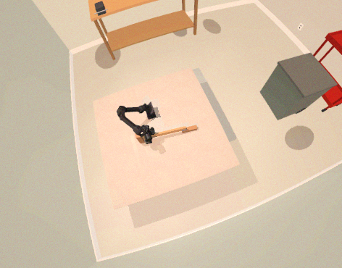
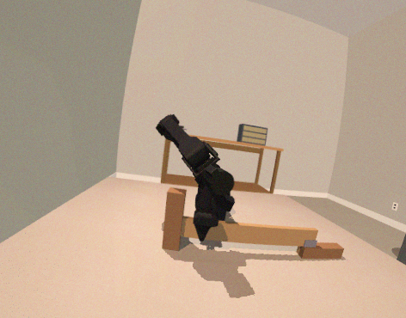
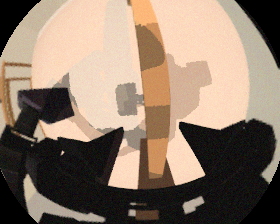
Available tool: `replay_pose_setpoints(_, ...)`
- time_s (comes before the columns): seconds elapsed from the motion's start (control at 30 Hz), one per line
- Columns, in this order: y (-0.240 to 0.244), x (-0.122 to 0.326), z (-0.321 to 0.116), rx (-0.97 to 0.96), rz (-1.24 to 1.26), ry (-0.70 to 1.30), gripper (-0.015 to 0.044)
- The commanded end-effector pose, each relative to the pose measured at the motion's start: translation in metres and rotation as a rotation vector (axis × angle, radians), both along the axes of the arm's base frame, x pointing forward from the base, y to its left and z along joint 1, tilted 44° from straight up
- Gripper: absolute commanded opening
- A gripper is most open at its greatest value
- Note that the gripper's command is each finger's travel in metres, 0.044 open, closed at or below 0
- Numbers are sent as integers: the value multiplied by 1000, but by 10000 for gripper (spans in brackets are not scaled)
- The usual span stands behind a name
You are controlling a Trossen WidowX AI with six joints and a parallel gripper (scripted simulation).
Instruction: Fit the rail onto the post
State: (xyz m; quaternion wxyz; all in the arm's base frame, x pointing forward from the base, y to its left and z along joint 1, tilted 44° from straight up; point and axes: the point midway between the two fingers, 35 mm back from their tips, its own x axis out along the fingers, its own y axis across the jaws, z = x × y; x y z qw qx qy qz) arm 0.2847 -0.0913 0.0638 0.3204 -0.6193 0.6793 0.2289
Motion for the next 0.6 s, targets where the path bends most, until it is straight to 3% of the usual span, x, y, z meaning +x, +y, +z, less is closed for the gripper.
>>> replay_pose_setpoints(0.0, 20, 4, 0, 3, 2, -1, 440)
replay_pose_setpoints(0.1, 41, 6, 0, 1, 3, -1, 440)
replay_pose_setpoints(0.57, 41, 6, 0, 1, 3, -1, 440)
